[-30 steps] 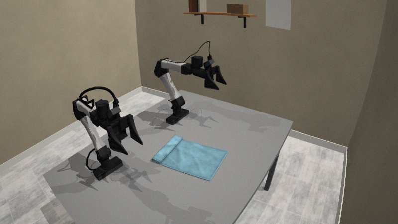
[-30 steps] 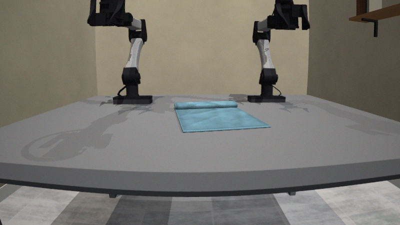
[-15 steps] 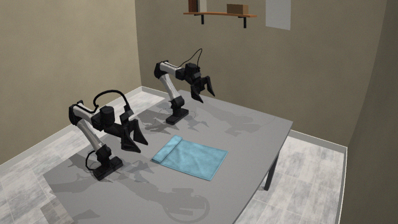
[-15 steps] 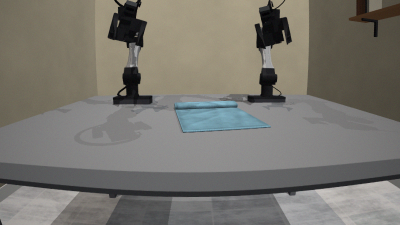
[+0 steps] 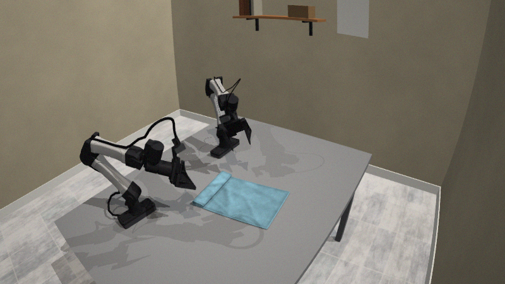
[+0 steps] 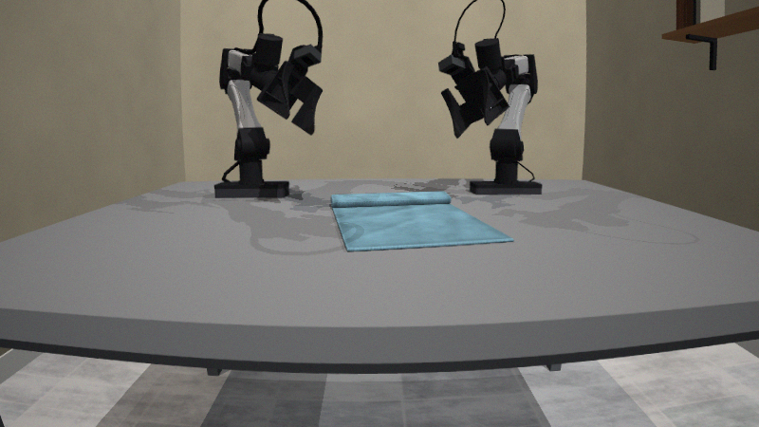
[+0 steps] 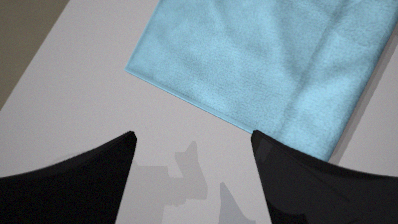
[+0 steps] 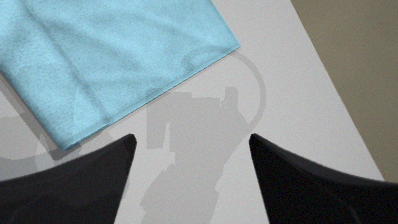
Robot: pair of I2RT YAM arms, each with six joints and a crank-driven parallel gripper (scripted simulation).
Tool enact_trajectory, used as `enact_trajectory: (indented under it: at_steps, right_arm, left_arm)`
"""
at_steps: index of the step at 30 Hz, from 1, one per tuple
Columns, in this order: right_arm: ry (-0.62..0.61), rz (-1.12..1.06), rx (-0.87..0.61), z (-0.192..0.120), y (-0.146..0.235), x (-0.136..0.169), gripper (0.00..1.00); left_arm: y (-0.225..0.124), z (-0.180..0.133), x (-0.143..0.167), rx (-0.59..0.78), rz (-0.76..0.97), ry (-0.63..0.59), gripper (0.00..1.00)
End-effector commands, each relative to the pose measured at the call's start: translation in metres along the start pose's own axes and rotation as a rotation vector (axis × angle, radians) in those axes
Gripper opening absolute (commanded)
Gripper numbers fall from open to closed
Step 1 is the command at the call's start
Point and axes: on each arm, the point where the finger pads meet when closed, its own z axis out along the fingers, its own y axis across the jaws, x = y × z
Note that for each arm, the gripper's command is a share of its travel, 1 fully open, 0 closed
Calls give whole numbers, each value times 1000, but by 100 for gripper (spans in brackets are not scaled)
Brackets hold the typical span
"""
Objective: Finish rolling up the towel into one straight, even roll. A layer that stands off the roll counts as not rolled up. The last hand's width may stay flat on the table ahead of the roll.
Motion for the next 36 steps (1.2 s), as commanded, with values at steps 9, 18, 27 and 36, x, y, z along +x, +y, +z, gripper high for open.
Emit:
enact_trajectory:
  at_steps: [9,18,27,36]
  right_arm:
    - [106,-213,-304,45,85,23,97]
    - [144,-326,-483,71,134,30,97]
    - [150,-344,-513,75,142,31,98]
    - [150,-344,-513,75,142,31,98]
  left_arm:
    - [-74,28,28,207,187,122,97]
    - [-121,45,41,347,288,177,97]
    - [-130,49,46,371,304,186,98]
    - [-136,58,61,371,304,186,98]
